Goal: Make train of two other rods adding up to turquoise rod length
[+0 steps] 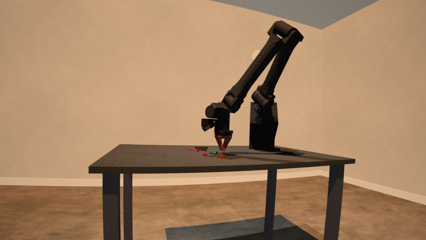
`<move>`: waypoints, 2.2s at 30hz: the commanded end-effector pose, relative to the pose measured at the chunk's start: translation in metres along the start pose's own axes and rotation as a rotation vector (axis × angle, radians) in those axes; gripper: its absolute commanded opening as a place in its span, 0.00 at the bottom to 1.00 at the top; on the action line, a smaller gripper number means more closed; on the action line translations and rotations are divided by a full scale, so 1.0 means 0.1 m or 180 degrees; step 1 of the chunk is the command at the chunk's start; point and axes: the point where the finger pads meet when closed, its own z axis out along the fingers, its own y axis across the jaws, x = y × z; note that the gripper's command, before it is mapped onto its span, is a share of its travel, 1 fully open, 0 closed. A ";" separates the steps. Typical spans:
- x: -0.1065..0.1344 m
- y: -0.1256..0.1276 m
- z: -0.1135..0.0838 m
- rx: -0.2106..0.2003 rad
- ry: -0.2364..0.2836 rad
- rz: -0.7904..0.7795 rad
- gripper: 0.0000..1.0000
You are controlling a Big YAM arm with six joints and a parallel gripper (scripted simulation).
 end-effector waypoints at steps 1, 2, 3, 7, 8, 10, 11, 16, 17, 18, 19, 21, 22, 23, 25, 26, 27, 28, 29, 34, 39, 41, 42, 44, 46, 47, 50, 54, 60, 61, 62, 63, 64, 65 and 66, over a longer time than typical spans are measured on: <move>0.03 -0.02 0.05 0.0000 0.0017 0.0056 0.24; 0.02 -0.03 0.05 0.0005 0.0007 0.0063 0.24; 0.01 -0.04 0.05 0.0010 -0.0004 0.0071 0.24; 0.03 -0.02 0.07 0.0000 0.0013 0.0059 0.24; 0.02 -0.02 0.06 0.0000 0.0006 0.0059 0.24; 0.02 -0.02 0.05 0.0004 0.0001 0.0066 0.24; 0.02 -0.02 0.05 0.0004 0.0001 0.0066 0.24; 0.02 -0.03 0.05 0.0006 0.0001 0.0070 0.24; 0.02 -0.03 0.05 0.0006 0.0001 0.0070 0.24; 0.02 -0.03 0.05 0.0006 0.0001 0.0070 0.24; 0.02 -0.03 0.05 0.0006 0.0001 0.0070 0.24; 0.02 -0.03 0.05 0.0006 0.0001 0.0070 0.24; 0.02 -0.03 0.05 0.0006 0.0001 0.0070 0.24; 0.02 -0.03 0.05 0.0006 0.0001 0.0070 0.24; 0.02 -0.03 0.05 0.0006 0.0001 0.0069 0.24; 0.02 -0.03 0.05 0.0006 0.0001 0.0069 0.24; 0.02 -0.03 0.05 0.0006 0.0001 0.0069 0.24; 0.02 -0.03 0.05 0.0006 0.0001 0.0069 0.24; 0.02 -0.03 0.05 0.0006 0.0001 0.0069 0.24; 0.02 -0.03 0.05 0.0006 0.0001 0.0069 0.24; 0.02 -0.03 0.05 0.0006 0.0001 0.0069 0.24; 0.02 -0.03 0.05 0.0006 0.0001 0.0069 0.24; 0.02 -0.03 0.05 0.0006 0.0001 0.0069 0.24; 0.02 -0.03 0.05 0.0006 0.0001 0.0069 0.24; 0.02 -0.03 0.05 0.0006 0.0001 0.0069 0.24; 0.02 -0.03 0.05 0.0006 0.0001 0.0069 0.24; 0.03 -0.02 0.05 0.0001 -0.0001 0.0061 0.24; 0.04 0.02 0.04 -0.0021 -0.0020 0.0023 0.24; 0.05 0.03 0.02 -0.0028 -0.0041 0.0011 0.24; 0.05 0.03 0.02 -0.0028 -0.0041 0.0011 0.24; 0.05 0.03 0.02 -0.0028 -0.0041 0.0011 0.24; 0.02 0.02 0.01 -0.0023 -0.0064 0.0018 0.24; 0.02 0.02 0.00 -0.0024 -0.0065 0.0018 0.24; 0.02 0.02 0.00 -0.0024 -0.0065 0.0018 0.24; 0.02 0.02 0.01 -0.0022 -0.0060 0.0022 0.24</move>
